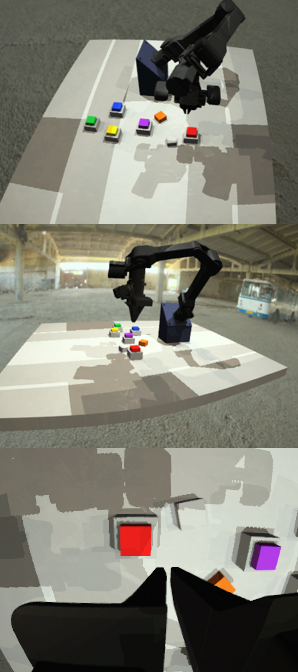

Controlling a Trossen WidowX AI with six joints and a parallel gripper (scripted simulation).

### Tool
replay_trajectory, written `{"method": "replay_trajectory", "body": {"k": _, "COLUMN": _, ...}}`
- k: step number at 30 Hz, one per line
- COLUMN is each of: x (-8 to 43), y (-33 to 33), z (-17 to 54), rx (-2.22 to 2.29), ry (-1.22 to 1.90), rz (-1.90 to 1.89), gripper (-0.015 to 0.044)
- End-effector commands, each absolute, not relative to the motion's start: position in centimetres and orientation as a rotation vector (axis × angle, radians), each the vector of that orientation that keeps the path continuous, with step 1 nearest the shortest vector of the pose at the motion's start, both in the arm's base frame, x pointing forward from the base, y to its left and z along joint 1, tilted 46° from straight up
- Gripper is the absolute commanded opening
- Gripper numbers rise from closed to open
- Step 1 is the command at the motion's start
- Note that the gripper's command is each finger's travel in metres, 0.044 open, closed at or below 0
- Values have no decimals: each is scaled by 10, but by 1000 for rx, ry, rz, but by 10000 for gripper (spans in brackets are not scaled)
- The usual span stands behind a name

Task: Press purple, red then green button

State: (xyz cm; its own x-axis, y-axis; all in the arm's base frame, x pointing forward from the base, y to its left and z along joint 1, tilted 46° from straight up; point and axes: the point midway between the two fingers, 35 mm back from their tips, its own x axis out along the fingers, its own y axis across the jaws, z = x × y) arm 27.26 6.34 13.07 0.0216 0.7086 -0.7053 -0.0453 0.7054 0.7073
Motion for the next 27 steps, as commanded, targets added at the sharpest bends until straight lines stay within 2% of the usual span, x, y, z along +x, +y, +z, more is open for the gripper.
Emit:
{"method": "replay_trajectory", "body": {"k": 1, "x": 267, "y": 78, "z": 146, "rx": 608, "ry": 1453, "rz": 636, "gripper": 20}}
{"method": "replay_trajectory", "body": {"k": 6, "x": 268, "y": 80, "z": 144, "rx": 608, "ry": 1453, "rz": 636, "gripper": 20}}
{"method": "replay_trajectory", "body": {"k": 11, "x": 268, "y": 121, "z": 105, "rx": 610, "ry": 1451, "rz": 638, "gripper": 20}}
{"method": "replay_trajectory", "body": {"k": 27, "x": 269, "y": 135, "z": 92, "rx": 610, "ry": 1450, "rz": 639, "gripper": 20}}
